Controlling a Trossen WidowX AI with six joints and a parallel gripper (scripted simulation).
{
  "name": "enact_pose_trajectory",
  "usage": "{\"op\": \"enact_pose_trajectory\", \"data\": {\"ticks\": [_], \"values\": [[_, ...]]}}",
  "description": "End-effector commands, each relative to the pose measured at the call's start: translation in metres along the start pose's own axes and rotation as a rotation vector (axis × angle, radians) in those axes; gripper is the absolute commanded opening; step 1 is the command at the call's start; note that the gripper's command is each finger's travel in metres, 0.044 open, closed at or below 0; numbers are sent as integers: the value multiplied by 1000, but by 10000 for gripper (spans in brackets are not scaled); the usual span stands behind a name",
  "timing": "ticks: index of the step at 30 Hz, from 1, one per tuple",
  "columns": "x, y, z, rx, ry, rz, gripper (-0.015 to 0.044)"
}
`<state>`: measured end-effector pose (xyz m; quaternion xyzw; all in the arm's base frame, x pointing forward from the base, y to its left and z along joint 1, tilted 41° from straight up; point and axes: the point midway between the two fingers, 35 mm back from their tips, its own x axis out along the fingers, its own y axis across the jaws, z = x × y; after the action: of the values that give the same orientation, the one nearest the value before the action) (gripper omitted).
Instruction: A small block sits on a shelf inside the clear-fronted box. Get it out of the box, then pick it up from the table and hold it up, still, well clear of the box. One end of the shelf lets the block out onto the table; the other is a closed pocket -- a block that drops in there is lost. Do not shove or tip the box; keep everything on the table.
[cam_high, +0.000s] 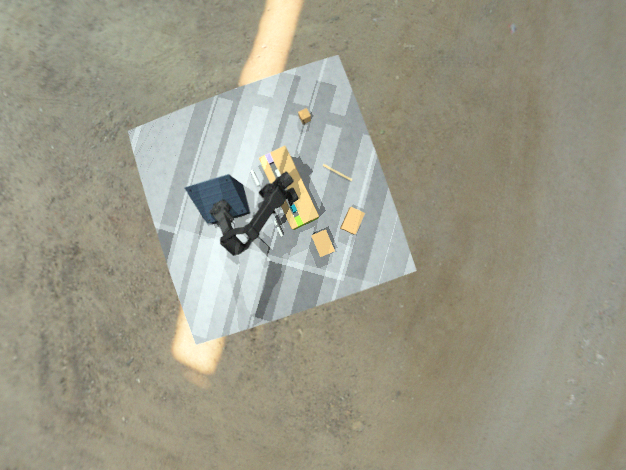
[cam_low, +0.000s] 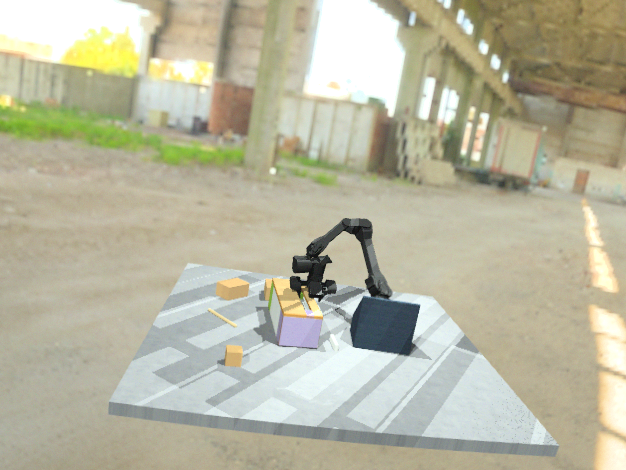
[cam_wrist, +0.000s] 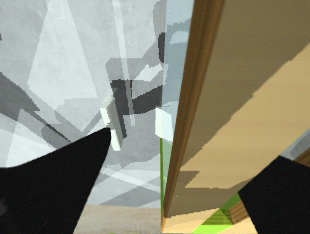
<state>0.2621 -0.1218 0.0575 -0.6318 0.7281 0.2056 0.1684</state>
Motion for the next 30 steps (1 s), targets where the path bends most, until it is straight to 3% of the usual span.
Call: {"op": "enact_pose_trajectory", "data": {"ticks": [1, 26, 30], "values": [[3, 0, -7, -1, 3, -1, 400], [16, 0, -46, -1, 6, -1, 400], [-3, -2, -49, -1, -1, -2, 400]]}}
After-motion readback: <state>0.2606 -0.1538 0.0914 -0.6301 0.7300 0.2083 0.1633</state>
